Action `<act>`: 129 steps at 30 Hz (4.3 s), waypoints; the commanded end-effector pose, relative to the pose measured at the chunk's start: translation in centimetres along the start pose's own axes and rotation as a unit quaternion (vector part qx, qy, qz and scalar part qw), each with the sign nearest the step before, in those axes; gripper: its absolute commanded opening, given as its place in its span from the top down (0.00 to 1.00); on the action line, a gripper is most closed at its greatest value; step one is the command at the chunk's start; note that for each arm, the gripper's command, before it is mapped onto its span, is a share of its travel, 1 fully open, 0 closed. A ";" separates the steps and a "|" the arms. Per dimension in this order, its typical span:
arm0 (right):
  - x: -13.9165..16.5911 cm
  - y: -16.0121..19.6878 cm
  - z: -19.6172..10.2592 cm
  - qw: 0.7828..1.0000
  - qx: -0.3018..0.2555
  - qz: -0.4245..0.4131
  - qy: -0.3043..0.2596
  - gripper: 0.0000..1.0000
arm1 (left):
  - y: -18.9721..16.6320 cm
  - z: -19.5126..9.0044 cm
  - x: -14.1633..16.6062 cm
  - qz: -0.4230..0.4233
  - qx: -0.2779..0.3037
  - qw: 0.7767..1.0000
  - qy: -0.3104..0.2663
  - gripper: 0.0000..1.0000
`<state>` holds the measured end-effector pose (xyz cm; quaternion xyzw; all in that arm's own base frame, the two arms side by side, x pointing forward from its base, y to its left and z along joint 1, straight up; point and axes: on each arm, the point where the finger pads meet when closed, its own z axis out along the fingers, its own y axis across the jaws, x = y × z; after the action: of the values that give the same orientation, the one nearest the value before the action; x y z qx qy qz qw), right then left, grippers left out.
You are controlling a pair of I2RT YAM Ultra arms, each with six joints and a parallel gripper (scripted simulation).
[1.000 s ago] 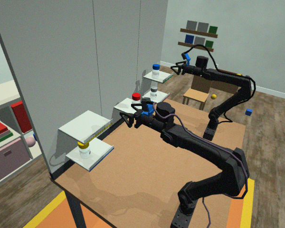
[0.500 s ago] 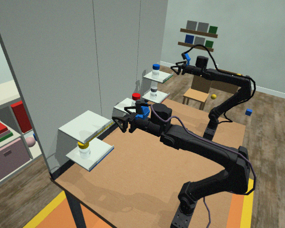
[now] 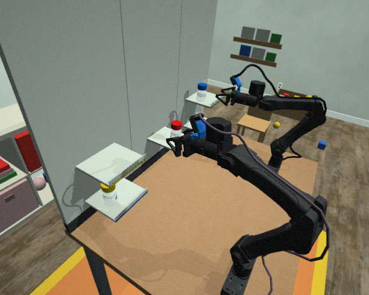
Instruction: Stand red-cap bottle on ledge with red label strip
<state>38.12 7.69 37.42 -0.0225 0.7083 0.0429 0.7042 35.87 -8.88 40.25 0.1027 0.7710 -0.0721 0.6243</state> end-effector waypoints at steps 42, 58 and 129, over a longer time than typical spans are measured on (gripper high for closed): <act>9.3 21.9 2.0 0.990 -0.139 0.026 -0.006 0.06 | -15.0 -10.3 -1.2 0.101 0.235 0.955 0.147 0.11; 11.6 22.3 8.8 0.994 -0.105 -0.011 -0.014 0.06 | -15.0 -10.3 -1.2 0.101 0.235 0.955 0.147 0.11; 10.4 23.5 13.6 0.994 -0.104 -0.011 -0.007 0.40 | -15.0 -10.3 -1.2 0.101 0.235 0.955 0.147 0.11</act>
<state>49.29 32.61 25.63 -0.1098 0.7075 0.1020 0.6906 22.89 -21.09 42.71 0.3347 0.8040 -0.1702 0.4611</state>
